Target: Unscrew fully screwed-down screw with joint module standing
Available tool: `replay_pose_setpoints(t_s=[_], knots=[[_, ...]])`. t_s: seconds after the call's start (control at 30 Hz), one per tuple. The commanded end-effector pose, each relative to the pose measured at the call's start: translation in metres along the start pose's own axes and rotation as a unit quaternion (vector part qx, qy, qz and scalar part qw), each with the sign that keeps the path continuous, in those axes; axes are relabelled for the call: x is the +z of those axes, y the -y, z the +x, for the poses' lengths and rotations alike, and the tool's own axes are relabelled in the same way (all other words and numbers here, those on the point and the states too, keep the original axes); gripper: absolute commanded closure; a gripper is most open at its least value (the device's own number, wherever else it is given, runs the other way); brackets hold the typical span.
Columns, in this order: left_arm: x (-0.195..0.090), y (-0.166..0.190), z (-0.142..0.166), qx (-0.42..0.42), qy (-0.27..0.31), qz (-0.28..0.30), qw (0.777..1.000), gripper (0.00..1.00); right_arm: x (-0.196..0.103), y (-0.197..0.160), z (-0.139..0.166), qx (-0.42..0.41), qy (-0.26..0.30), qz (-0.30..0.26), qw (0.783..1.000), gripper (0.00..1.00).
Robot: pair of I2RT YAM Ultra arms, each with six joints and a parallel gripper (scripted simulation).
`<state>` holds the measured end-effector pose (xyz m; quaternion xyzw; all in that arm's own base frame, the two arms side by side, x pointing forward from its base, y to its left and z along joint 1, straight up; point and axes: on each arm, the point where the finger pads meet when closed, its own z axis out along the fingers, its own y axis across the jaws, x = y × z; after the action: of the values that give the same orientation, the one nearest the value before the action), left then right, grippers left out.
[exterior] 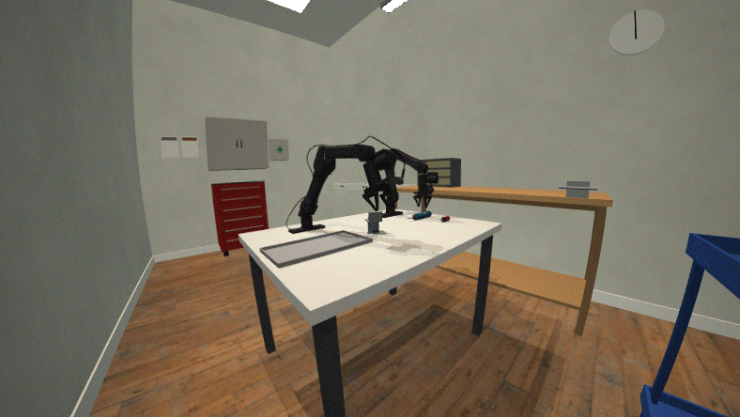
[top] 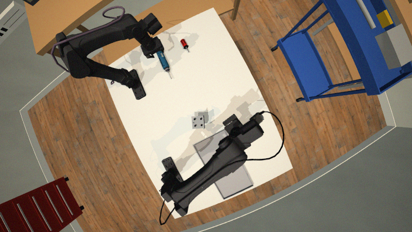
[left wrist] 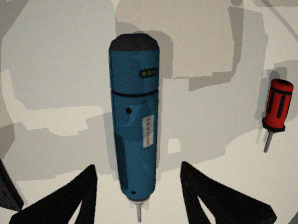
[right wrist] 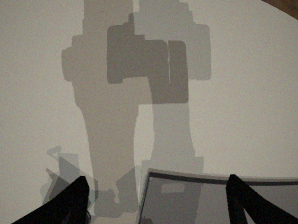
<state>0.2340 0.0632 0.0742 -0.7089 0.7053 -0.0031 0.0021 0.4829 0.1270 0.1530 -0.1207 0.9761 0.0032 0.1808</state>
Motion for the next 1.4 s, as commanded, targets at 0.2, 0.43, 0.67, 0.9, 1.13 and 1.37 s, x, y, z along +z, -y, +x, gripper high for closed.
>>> replay_pose_setpoints(t_s=[0.2, 0.43, 0.67, 0.9, 1.13, 1.37], knots=[[-0.0097, 0.0023, 0.0043, 0.002, -0.003, 0.005, 1.0, 0.35, -0.0071, 0.0003, -0.0043, 0.001, 0.011, 0.0, 1.0, 0.0], [-0.003, -0.0017, 0.0023, 0.0, -0.003, -0.002, 1.0, 0.35, -0.0071, 0.0003, -0.0043, 0.001, 0.011, 0.0, 1.0, 0.07], [-0.003, -0.0017, 0.0023, 0.0, -0.003, -0.002, 1.0, 0.35, -0.0071, 0.0003, -0.0043, 0.001, 0.011, 0.0, 1.0, 0.07], [-0.003, -0.0017, 0.0023, 0.0, -0.003, -0.002, 1.0, 0.35, -0.0071, 0.0003, -0.0043, 0.001, 0.011, 0.0, 1.0, 0.07], [-0.003, -0.0017, 0.0023, 0.0, -0.003, -0.002, 1.0, 0.35, -0.0071, 0.0003, -0.0043, 0.001, 0.011, 0.0, 1.0, 0.14], [-0.003, -0.0017, 0.0023, 0.0, -0.003, -0.002, 1.0, 0.35, -0.0071, 0.0003, -0.0043, 0.001, 0.011, 0.0, 1.0, 0.14]])
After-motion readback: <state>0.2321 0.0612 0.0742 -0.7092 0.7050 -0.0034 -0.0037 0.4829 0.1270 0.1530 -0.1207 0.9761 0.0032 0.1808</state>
